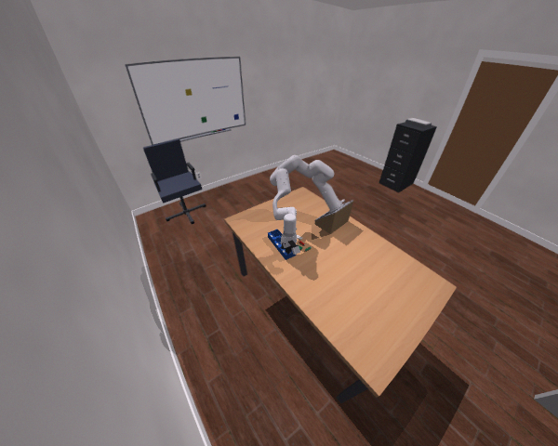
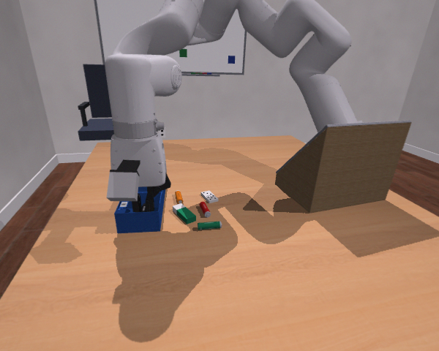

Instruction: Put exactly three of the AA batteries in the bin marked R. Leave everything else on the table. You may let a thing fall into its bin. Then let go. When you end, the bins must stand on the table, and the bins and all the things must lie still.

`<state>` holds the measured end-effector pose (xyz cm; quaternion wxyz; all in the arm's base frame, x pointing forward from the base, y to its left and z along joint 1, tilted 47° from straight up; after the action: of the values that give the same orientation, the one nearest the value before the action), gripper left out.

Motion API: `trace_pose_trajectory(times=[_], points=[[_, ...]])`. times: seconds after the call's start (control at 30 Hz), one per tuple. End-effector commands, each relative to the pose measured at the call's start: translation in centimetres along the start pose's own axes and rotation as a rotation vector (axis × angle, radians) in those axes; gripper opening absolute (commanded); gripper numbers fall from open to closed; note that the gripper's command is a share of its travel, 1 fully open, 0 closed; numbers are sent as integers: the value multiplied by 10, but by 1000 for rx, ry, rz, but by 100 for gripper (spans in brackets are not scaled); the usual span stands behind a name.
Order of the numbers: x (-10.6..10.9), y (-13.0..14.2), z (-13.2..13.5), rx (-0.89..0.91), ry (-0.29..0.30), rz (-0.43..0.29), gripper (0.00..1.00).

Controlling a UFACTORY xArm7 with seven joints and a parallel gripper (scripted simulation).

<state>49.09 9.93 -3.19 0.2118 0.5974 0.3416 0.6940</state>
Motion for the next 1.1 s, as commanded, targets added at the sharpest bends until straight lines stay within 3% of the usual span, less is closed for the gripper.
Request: trace_pose_trajectory(times=[0.0, 0.3, 0.33, 1.07], points=[[2, 0, 0, 0, 4, 3, 0], [2, 0, 0, 0, 4, 3, 0], [2, 0, 0, 0, 4, 3, 28], [8, 0, 0, 0, 4, 3, 28]])
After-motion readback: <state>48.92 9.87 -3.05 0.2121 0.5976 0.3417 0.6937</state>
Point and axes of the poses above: the point where the finger pads meet when closed, its own x axis back along the fingers, its own z axis across the jaws, y = z × x, the point moved 5 cm from there along x, back along the fingers, and after that the axes turned 7 degrees about x, right-handed, at the moved point
